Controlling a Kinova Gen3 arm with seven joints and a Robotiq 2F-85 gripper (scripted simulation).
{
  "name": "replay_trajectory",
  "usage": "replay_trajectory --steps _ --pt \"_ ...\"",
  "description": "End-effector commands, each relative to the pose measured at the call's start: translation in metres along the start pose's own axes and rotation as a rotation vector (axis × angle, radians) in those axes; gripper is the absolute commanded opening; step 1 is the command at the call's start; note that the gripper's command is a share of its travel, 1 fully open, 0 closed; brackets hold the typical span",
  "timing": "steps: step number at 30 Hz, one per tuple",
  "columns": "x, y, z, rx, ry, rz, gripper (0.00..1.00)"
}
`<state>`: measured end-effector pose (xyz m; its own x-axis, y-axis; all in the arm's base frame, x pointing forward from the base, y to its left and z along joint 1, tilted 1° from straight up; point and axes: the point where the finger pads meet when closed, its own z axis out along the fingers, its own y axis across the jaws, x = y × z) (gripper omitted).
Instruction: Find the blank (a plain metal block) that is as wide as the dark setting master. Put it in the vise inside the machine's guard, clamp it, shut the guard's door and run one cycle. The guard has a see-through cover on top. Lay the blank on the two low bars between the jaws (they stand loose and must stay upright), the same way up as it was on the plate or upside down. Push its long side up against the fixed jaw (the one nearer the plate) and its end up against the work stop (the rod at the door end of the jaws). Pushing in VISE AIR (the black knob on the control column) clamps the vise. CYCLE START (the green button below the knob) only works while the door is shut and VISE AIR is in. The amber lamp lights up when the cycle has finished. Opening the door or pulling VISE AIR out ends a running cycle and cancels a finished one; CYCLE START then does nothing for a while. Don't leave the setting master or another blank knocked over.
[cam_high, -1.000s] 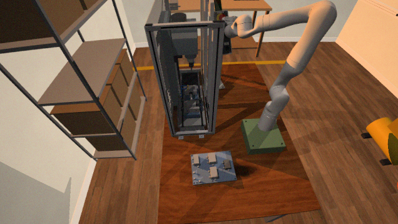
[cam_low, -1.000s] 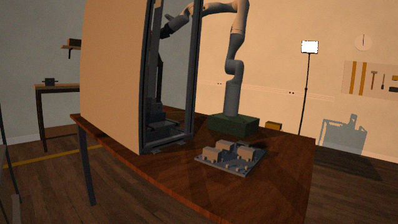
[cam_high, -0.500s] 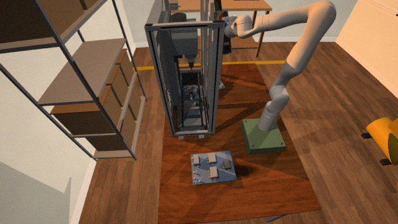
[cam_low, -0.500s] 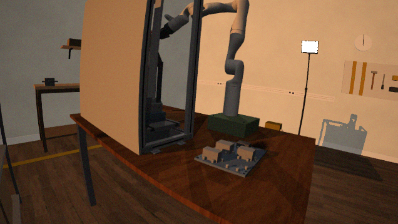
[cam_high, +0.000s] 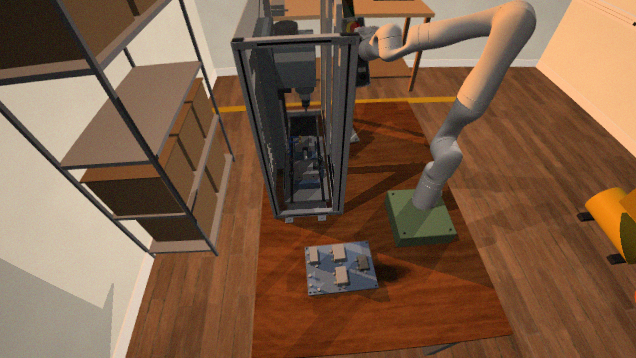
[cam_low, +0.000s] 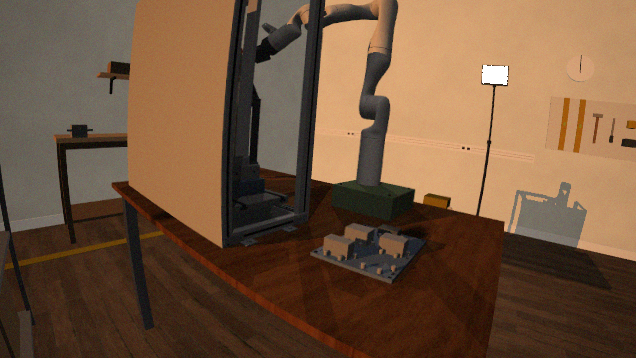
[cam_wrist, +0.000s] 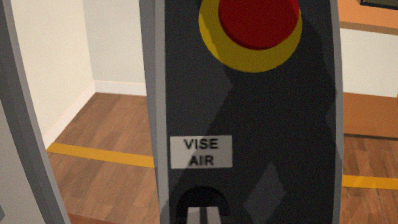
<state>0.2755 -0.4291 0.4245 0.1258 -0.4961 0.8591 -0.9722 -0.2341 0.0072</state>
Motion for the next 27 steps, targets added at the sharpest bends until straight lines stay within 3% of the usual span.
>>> replay_trajectory --steps 1,27 --pt "0.0006 -0.0001 0.0018 0.0 0.001 0.001 0.1" --pt "0.0006 -0.0001 0.0074 0.0 0.001 0.001 0.1"
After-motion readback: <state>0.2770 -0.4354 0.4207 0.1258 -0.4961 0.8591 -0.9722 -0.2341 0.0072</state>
